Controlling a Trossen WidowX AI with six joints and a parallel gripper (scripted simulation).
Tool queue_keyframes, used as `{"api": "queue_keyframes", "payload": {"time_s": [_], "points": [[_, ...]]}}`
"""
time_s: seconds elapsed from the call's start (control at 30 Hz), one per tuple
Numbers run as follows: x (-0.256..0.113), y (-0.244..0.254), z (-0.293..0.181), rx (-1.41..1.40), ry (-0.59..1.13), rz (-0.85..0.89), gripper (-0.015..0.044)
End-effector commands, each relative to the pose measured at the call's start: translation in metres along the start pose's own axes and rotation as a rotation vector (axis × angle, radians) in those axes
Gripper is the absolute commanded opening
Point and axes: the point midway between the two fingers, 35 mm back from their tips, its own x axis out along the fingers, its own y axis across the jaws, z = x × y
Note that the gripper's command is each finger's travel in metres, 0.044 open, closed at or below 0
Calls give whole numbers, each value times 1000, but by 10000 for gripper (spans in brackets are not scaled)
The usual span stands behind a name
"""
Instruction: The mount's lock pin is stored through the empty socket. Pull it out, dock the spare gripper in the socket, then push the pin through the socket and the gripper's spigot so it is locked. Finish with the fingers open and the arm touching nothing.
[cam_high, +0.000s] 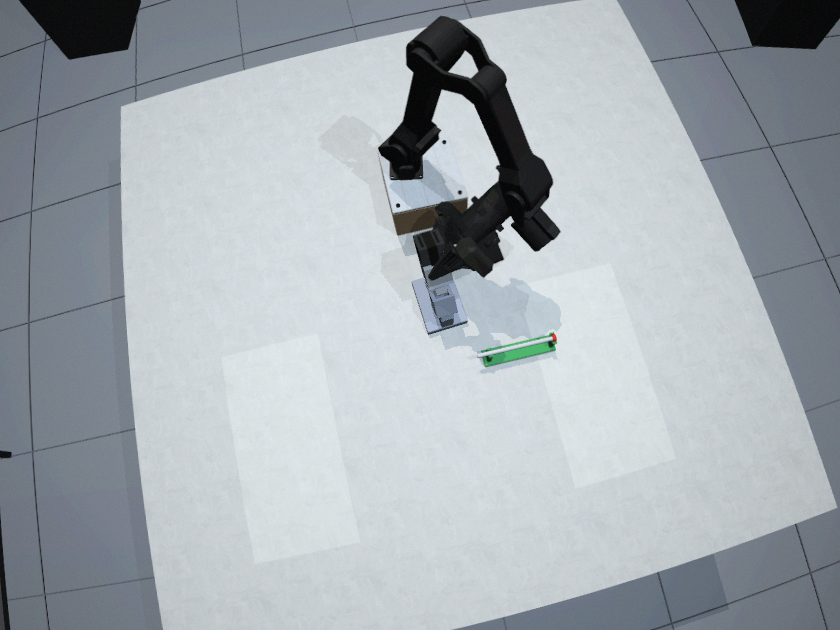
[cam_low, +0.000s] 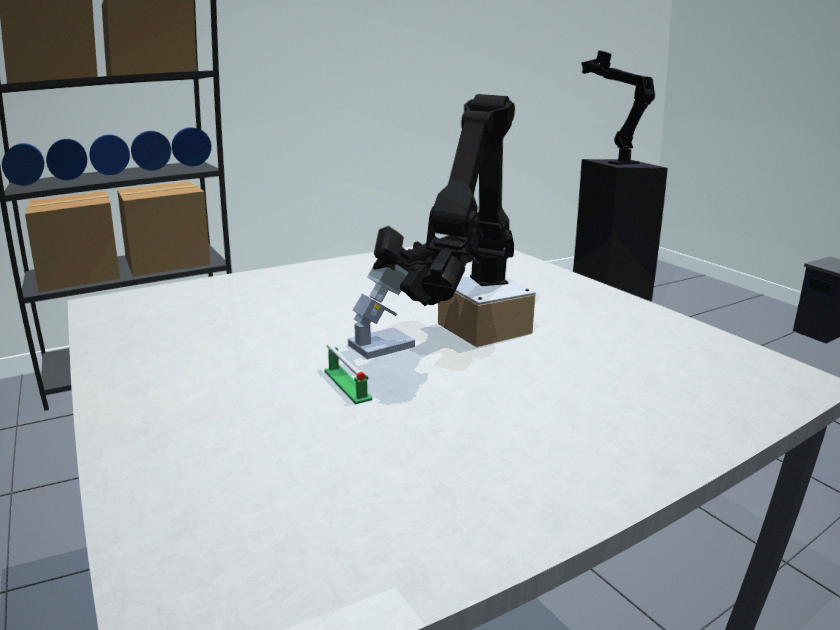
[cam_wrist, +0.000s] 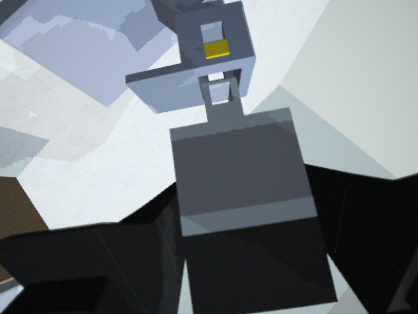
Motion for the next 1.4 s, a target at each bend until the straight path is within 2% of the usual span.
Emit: {"api": "queue_keyframes", "payload": {"time_s": [0.0,0.7,1.1,1.37], "points": [[3,-2,3,-5,7,-12,0],[18,-3,29,-2,6,-12,0],[17,0,27,-7,5,-5,0],[17,0,27,-7,5,-5,210]]}}
